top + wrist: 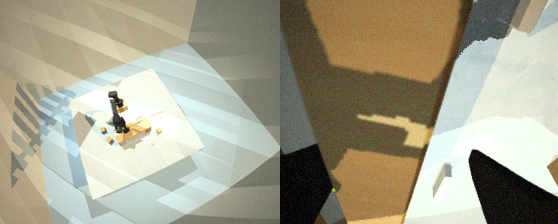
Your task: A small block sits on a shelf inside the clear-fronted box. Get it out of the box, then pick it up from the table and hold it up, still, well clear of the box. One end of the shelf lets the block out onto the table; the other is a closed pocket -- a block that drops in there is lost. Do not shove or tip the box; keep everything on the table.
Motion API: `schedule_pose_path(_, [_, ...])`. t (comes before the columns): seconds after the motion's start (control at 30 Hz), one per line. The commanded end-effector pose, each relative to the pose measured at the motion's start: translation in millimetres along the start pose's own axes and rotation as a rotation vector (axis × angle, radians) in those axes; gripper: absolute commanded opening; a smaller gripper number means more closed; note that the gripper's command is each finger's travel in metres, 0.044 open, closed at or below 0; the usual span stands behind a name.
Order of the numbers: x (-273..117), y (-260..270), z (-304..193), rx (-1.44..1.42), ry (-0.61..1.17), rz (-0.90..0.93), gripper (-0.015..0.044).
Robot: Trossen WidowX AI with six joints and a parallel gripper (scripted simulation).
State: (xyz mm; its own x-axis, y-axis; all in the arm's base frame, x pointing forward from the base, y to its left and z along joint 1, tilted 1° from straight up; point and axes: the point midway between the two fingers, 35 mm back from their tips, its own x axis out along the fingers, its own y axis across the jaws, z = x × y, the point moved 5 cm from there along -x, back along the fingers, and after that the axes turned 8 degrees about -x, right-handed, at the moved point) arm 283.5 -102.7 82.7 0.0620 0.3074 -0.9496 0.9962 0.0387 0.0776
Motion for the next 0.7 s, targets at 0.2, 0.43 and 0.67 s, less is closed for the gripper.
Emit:
schedule_pose_path(0.2, [3,0,-4,0.000,0.001,-0.001,0.0400])
schedule_pose_path(0.43, [9,3,-20,0.001,0.003,-0.002,0.0400])
schedule_pose_path(0.67, [14,5,-33,0.001,0.004,-0.001,0.0400])
